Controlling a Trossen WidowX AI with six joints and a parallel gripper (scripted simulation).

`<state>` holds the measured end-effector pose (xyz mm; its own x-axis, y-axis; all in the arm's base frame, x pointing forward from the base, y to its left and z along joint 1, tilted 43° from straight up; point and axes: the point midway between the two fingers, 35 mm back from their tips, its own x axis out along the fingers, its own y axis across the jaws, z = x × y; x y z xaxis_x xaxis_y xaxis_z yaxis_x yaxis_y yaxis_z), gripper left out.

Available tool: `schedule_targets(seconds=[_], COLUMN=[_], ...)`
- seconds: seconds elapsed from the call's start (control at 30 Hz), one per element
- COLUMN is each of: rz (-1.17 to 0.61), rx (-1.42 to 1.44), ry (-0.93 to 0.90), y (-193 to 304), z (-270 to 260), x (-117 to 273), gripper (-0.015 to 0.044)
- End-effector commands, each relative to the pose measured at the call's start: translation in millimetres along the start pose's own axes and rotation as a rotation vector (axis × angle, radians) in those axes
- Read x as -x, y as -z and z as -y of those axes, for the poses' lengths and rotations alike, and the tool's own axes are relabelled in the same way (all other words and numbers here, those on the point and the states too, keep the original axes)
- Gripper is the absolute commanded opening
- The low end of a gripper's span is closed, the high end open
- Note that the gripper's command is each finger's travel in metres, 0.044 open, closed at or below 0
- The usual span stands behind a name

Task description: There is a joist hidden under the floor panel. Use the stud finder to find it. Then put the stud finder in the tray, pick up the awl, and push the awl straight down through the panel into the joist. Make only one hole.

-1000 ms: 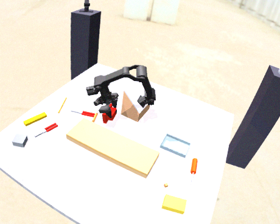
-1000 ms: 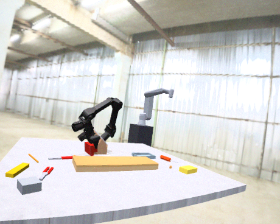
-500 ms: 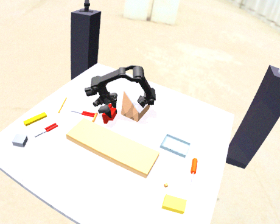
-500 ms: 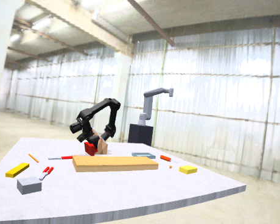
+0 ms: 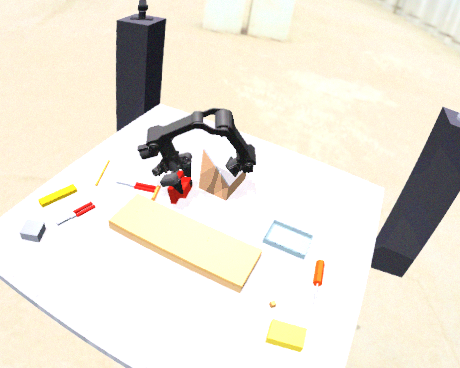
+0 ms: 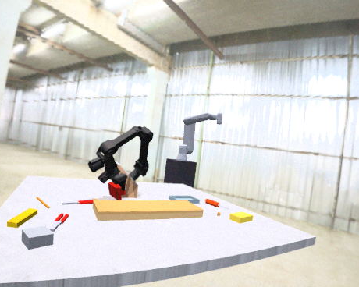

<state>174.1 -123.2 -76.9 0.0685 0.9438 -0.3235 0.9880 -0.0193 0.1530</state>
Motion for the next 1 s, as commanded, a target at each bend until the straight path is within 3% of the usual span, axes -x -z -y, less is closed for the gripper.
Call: schedule_targets(seconds=[0.0,0.23,0.93,0.97], rz=[-0.018,-0.041,-0.037,-0.037], rx=[0.005,0.013,0.014,0.014], ry=[-0.004,-0.008,-0.002,-0.002], y=[14.3,35.3,14.3,14.2], z=[-5.6,-13.9,-14.3,-14.4], x=[-1.7,-4.8,-36.3,-36.5], gripper=[0.0000,0.0000,0.0000,0.0026])
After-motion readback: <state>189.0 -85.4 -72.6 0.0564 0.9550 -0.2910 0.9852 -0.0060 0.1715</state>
